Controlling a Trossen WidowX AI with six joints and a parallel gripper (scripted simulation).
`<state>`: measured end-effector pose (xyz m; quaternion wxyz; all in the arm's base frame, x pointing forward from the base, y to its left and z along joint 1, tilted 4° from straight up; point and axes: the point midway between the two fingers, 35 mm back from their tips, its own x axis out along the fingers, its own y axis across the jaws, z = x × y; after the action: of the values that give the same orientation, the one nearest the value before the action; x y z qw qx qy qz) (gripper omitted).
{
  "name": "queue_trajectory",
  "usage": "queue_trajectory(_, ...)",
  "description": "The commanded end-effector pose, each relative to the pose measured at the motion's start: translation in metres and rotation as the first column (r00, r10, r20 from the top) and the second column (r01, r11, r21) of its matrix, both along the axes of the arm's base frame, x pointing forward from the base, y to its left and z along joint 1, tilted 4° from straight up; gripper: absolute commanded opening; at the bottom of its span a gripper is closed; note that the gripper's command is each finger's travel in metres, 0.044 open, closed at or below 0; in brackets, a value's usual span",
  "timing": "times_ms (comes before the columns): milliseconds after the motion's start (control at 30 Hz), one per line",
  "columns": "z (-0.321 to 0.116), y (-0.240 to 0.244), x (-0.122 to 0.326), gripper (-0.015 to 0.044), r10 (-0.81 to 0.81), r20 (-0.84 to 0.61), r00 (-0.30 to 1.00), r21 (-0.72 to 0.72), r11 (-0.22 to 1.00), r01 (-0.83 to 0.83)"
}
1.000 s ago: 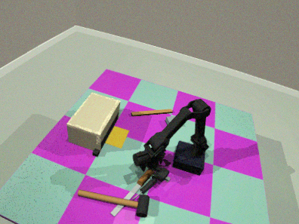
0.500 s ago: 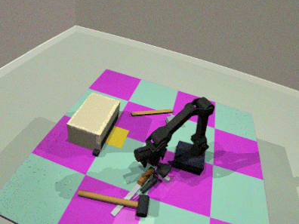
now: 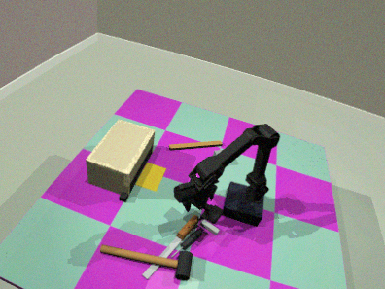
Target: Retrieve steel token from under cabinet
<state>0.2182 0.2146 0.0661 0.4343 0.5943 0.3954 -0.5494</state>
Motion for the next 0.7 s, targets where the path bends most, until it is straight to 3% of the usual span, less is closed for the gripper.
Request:
queue_trajectory(0, 0.0020, 0.0001, -0.0003, 0.0270, -0.009, -0.001, 1.000, 0.001, 1.000, 0.009)
queue_trajectory(667, 0.0020, 0.0002, -0.0002, 0.0270, 0.139, -0.003, 0.990, -0.011, 0.990, -0.139)
